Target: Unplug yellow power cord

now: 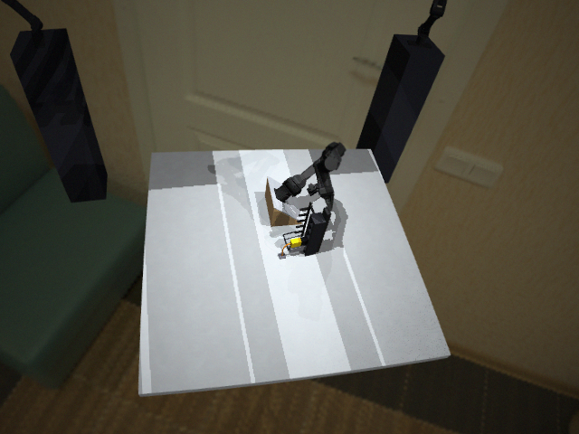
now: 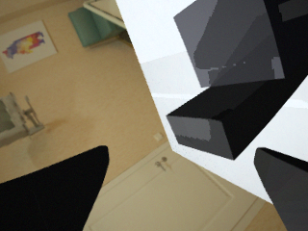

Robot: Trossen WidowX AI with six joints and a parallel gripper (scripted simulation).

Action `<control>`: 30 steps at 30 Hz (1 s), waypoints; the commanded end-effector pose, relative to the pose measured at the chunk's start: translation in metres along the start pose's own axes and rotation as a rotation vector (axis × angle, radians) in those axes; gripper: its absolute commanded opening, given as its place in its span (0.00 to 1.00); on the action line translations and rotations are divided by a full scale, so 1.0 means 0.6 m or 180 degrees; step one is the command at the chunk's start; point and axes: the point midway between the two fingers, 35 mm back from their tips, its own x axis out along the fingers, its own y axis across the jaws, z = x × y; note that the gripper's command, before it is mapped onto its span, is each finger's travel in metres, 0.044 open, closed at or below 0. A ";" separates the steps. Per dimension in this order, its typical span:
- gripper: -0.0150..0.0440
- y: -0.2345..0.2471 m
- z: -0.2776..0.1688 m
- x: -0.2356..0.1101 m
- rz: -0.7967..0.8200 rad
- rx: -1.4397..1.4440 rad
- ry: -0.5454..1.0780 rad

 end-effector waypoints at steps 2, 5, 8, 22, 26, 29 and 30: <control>0.84 0.007 -0.007 -0.003 0.0035 -0.0062 0.0016; 0.71 0.037 -0.034 -0.018 0.0187 -0.0351 0.0054; 0.58 0.066 0.003 -0.004 0.0181 -0.0511 -0.0218; 0.53 0.060 0.222 0.125 -0.1297 -0.1113 -0.0945; 0.53 0.003 0.289 0.161 -0.2037 -0.1163 -0.0920; 0.53 -0.045 0.332 0.178 -0.2594 -0.1196 -0.0834; 0.53 -0.058 0.343 0.182 -0.2737 -0.1203 -0.0803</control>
